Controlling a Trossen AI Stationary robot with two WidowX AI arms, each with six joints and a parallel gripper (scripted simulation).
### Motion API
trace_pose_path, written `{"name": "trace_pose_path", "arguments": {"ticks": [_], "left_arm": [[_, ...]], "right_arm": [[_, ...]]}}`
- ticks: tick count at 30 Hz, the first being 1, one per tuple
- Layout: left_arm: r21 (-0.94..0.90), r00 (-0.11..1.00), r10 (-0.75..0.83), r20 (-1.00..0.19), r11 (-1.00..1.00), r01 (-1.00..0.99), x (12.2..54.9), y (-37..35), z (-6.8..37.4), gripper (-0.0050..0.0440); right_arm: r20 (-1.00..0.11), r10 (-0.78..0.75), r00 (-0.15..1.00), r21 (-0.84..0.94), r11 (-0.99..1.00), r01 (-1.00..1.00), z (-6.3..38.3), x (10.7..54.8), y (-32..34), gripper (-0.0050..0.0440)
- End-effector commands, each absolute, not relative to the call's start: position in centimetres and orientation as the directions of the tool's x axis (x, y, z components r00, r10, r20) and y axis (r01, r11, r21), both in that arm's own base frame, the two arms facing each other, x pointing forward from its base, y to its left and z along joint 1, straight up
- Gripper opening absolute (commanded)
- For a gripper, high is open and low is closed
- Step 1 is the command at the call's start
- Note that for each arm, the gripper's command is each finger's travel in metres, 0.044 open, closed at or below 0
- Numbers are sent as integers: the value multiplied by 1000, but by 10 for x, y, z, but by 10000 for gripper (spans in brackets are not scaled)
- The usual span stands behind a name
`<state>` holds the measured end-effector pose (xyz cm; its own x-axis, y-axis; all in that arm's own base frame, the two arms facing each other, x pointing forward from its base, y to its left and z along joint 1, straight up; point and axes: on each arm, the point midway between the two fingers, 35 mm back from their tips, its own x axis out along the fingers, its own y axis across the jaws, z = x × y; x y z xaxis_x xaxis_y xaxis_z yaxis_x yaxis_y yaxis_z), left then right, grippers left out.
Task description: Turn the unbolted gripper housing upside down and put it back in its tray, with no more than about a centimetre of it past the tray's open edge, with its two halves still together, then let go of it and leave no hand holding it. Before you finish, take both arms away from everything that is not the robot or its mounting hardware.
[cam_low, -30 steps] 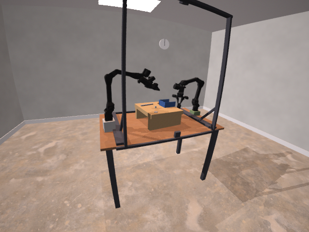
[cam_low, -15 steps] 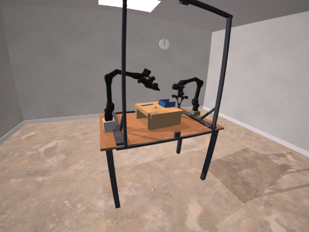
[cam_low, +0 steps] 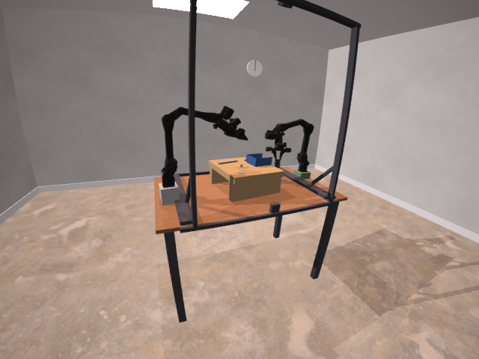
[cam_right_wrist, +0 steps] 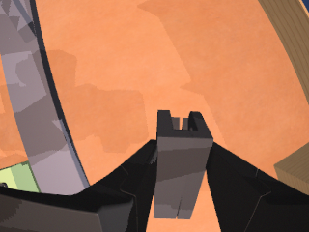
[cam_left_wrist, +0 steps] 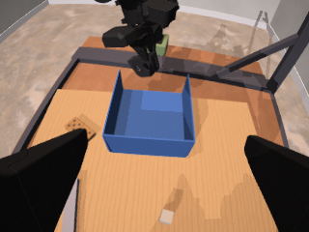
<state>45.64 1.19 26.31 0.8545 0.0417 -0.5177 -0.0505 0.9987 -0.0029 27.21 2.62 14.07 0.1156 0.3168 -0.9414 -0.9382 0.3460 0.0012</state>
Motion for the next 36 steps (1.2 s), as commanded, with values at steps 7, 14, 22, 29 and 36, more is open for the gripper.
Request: {"name": "trace_pose_path", "arguments": {"ticks": [7, 14, 22, 29, 36], "left_arm": [[-1, 866, 39, -499, 999, -45, 454, 12, 273, 440], [-1, 866, 39, -499, 999, -45, 454, 12, 273, 440], [-1, 866, 39, -499, 999, -45, 454, 12, 273, 440], [-1, 866, 39, -499, 999, -45, 454, 12, 273, 440], [-1, 866, 39, -499, 999, -45, 454, 12, 273, 440]], "right_arm": [[-939, 335, 83, -25, 173, -985, 149, 277, 26, 112], [-939, 339, 54, -26, 87, -996, 149, 277, 26, 112], [-941, 339, 6, -26, -52, -998, 149, 277, 26, 112], [-941, 336, -25, -25, -145, -989, 149, 277, 26, 112], [-941, 340, -2, -50, -145, -988, 149, 276, 26, 112]]}}
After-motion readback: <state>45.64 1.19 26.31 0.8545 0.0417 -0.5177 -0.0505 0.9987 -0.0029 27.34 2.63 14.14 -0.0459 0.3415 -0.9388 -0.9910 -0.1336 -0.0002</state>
